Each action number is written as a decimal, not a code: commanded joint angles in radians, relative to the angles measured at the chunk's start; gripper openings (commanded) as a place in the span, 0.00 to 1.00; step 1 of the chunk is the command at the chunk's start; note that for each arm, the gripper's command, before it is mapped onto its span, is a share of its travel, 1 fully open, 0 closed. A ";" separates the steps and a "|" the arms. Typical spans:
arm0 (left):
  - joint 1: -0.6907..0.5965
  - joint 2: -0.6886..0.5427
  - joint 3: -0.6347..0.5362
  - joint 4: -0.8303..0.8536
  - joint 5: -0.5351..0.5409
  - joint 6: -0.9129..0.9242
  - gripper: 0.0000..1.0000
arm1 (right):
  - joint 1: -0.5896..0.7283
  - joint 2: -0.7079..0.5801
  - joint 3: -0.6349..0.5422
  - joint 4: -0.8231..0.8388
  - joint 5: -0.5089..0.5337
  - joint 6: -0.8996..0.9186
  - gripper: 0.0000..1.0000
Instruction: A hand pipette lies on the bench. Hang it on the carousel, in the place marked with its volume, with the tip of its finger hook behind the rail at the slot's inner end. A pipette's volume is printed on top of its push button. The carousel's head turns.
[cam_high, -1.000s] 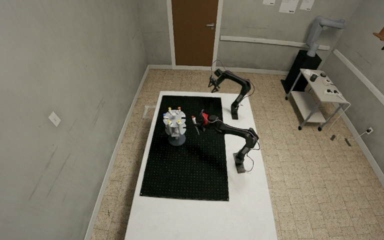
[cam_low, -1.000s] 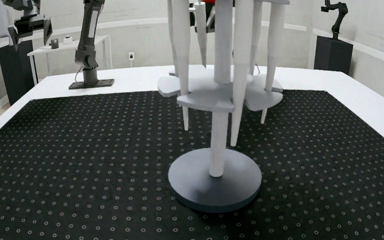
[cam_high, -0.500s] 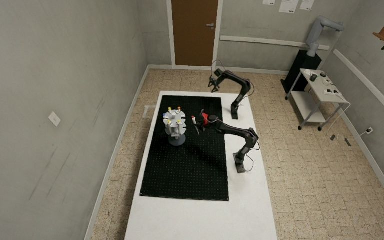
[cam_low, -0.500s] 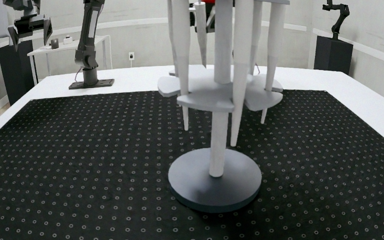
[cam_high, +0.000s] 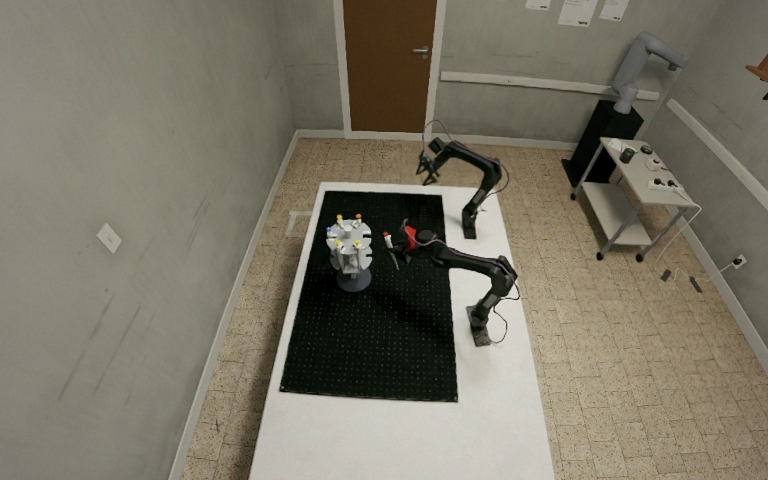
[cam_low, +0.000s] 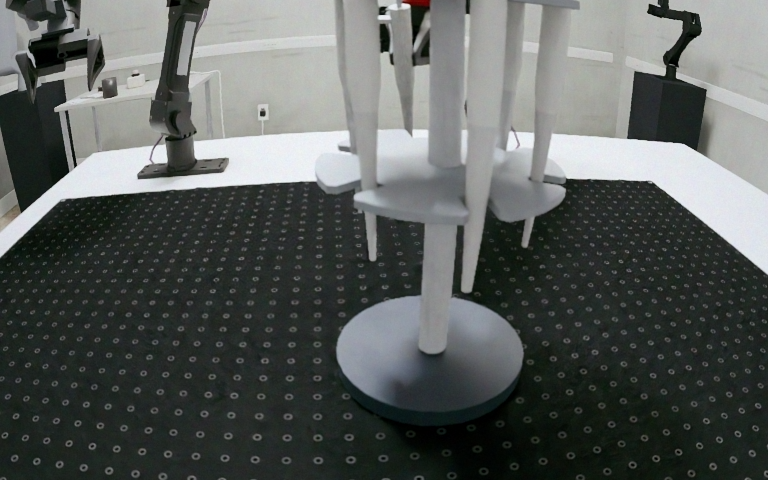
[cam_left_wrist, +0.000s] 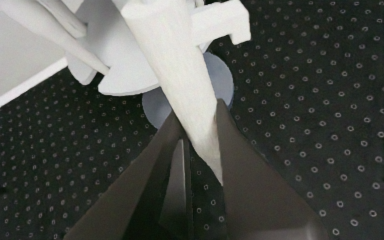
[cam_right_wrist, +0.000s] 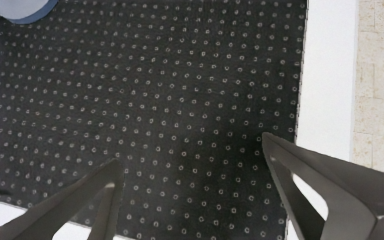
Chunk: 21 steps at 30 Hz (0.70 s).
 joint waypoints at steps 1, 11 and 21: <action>0.007 0.000 0.041 0.044 -0.003 0.007 0.12 | -0.009 0.006 0.020 0.008 -0.016 -0.006 1.00; 0.010 0.021 -0.121 0.400 -0.013 0.057 0.12 | -0.009 0.006 0.020 0.008 -0.016 -0.006 1.00; 0.009 0.047 -0.071 0.460 -0.001 0.068 0.12 | -0.009 0.006 0.020 0.008 -0.016 -0.006 1.00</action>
